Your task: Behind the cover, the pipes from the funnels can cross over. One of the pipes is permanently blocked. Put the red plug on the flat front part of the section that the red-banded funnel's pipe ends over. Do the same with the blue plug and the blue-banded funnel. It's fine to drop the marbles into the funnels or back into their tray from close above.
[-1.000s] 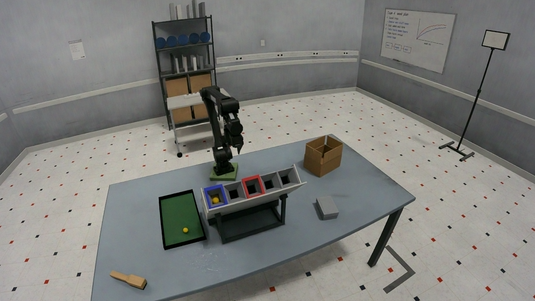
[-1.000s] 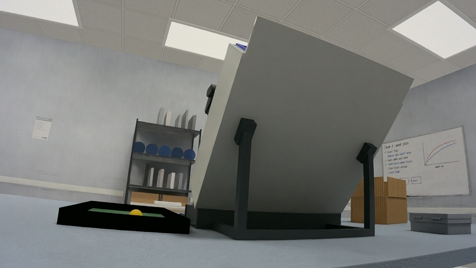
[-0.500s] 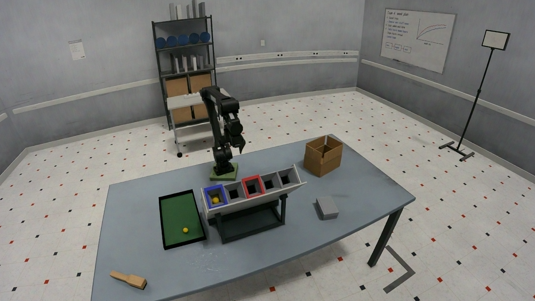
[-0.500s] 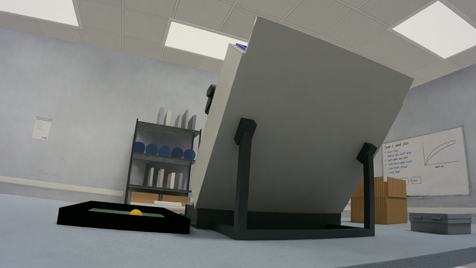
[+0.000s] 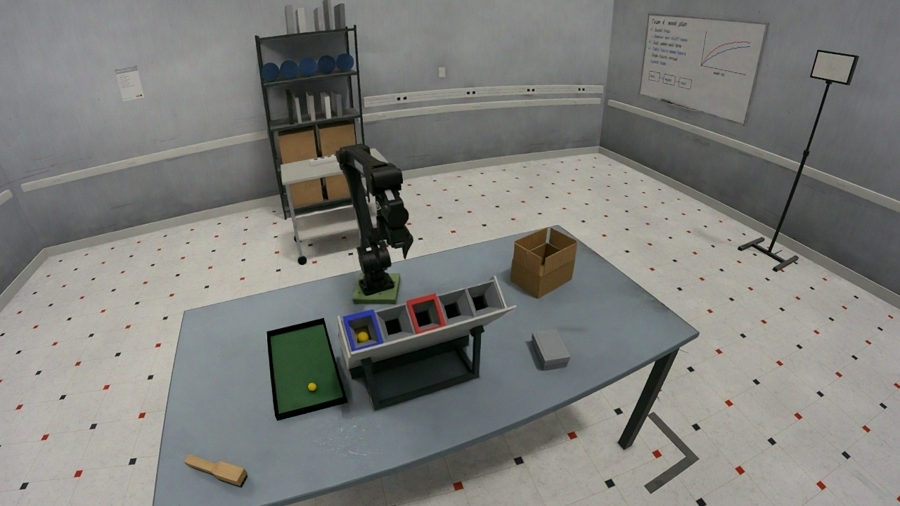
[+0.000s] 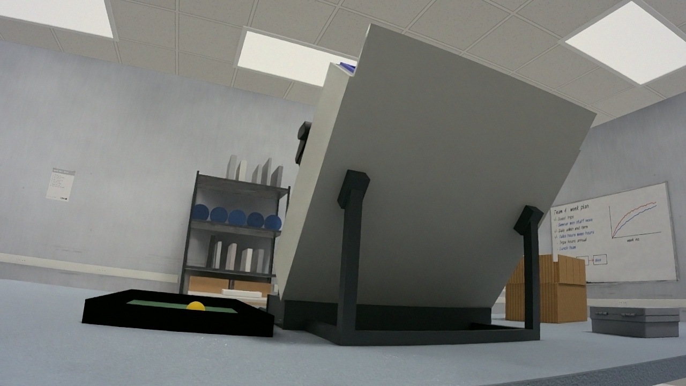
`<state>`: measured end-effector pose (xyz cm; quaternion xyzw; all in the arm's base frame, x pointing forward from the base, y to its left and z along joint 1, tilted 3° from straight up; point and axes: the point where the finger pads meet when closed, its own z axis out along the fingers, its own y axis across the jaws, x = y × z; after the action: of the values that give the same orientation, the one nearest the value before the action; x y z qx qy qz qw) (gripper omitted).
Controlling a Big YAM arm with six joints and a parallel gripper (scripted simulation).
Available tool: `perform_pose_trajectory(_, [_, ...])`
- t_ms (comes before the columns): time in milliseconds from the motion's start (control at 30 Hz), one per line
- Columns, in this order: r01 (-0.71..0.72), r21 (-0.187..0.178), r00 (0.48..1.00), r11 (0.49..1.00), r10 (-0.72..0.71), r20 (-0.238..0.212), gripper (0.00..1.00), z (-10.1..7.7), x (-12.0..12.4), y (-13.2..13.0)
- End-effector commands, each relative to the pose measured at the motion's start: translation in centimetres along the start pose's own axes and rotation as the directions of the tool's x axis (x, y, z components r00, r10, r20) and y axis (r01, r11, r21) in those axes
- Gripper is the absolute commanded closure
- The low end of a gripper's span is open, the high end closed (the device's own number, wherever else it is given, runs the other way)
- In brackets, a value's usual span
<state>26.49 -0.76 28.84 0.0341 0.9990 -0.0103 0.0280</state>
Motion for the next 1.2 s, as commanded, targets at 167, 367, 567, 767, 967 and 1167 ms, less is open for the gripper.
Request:
perform_pose_trajectory(167, [0.001,-0.001,1.0,1.0,-0.001,0.017,0.2,-0.5,-0.3,0.0])
perform_pose_trajectory(367, [0.001,-0.001,1.0,1.0,-0.001,0.017,0.2,-0.5,-0.3,0.0])
perform_pose_trajectory(567, [0.002,-0.023,1.0,1.0,-0.002,0.015,0.2,0.6,-0.1,-1.7])
perform_pose_trajectory(767, [0.006,-0.09,1.0,0.996,-0.006,0.01,0.2,3.9,0.3,-6.6])
perform_pose_trajectory(967, [0.01,-0.156,1.0,0.988,-0.009,0.005,0.2,7.2,0.8,-11.6])
perform_pose_trajectory(1167, [0.011,-0.175,1.0,0.985,-0.011,0.003,0.2,8.2,0.9,-13.2])
